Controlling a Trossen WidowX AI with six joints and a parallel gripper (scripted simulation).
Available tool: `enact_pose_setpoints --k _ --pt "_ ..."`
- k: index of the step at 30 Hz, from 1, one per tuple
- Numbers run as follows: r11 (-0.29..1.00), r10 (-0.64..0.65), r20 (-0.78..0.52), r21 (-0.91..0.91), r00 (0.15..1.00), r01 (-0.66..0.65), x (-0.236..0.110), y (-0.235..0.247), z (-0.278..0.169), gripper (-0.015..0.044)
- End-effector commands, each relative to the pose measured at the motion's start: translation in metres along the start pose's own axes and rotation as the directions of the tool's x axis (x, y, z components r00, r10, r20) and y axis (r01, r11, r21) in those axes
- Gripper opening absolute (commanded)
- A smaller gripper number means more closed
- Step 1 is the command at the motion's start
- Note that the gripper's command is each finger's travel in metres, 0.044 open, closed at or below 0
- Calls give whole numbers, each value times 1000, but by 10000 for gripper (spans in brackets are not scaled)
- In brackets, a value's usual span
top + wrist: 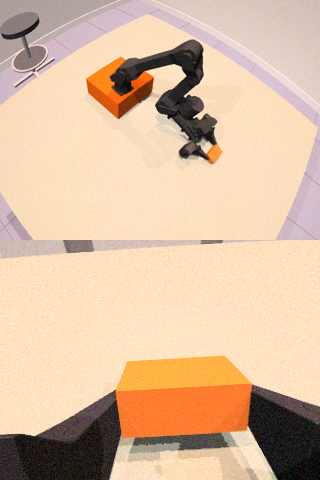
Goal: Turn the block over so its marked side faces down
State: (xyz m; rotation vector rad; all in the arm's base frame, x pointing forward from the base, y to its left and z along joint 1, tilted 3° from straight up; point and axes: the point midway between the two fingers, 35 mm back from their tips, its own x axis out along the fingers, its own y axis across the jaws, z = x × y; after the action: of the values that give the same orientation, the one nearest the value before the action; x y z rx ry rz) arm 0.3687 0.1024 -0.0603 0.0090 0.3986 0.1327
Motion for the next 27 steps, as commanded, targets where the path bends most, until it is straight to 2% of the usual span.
enact_pose_setpoints --k 1,2,19,27 --pt "1000 -3 5 -3 1000 3 0 0 1 0" --pt "1000 -3 5 -3 1000 3 0 0 1 0" --pt "1000 -3 5 -3 1000 3 0 0 1 440" --pt "1000 -3 5 -3 1000 3 0 0 1 440"
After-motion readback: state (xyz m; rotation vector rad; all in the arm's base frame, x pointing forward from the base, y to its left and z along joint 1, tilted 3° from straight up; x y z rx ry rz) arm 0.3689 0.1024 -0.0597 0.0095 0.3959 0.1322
